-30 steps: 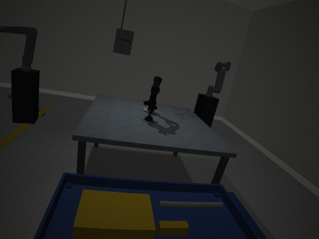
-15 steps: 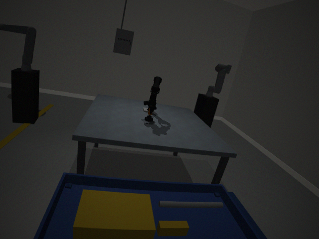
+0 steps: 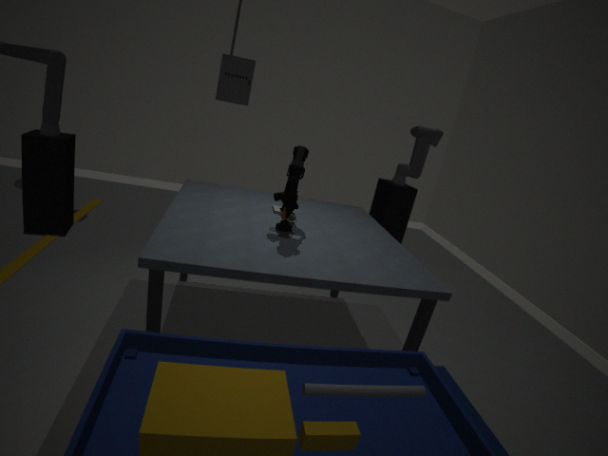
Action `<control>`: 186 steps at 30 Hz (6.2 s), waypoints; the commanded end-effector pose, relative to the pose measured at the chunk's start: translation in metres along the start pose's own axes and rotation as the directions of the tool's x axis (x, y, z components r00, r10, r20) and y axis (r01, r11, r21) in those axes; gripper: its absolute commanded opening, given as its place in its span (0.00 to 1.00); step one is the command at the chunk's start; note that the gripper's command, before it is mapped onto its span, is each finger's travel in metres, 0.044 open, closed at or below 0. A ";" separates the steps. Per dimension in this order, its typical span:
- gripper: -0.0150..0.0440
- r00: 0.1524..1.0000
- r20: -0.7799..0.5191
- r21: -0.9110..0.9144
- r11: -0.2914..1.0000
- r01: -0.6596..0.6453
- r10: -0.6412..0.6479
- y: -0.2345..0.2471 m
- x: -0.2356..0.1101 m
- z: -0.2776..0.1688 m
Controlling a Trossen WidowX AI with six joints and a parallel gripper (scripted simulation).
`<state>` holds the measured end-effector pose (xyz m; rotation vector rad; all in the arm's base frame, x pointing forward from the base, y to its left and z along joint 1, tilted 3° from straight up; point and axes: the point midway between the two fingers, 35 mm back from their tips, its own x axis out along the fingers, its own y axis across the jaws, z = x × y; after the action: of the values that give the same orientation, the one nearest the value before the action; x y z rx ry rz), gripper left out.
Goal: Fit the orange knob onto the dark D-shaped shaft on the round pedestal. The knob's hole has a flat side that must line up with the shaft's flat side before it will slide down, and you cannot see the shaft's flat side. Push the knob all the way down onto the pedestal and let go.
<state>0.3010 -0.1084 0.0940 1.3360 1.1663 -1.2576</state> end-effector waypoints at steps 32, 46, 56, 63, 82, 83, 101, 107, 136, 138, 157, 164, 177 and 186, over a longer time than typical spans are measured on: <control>0.25 1.000 0.002 0.214 0.977 -0.002 0.001 0.000 0.000 0.000; 0.25 1.000 0.002 0.214 0.977 -0.002 0.002 0.001 -0.002 0.000; 0.25 1.000 0.002 0.374 0.927 -0.002 0.002 0.002 -0.004 0.001; 0.25 1.000 0.002 0.412 0.911 -0.002 0.002 0.001 -0.002 0.001; 0.25 1.000 0.002 0.412 0.911 -0.002 0.001 0.000 0.000 0.000; 0.25 1.000 0.002 0.412 0.911 -0.002 0.001 0.000 0.000 0.000; 0.25 1.000 0.002 0.522 0.853 -0.002 0.002 0.002 -0.005 0.001; 0.25 1.000 0.002 0.592 0.806 -0.002 0.002 0.002 -0.003 0.001; 0.25 1.000 0.002 0.592 0.806 -0.002 0.001 0.001 0.001 0.000; 0.25 1.000 0.002 0.592 0.806 -0.002 0.001 0.001 -0.001 0.000; 0.25 1.000 0.002 0.747 0.665 -0.002 0.001 0.001 -0.002 0.000; 0.25 1.000 0.002 0.747 0.665 -0.002 0.001 0.000 -0.001 0.000; 0.25 1.000 0.002 0.747 0.665 -0.002 0.001 0.001 0.001 0.000; 0.25 1.000 0.002 0.747 0.665 -0.002 0.001 0.001 -0.004 0.000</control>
<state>0.3010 -0.1083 0.0949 1.9128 0.6300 -1.8463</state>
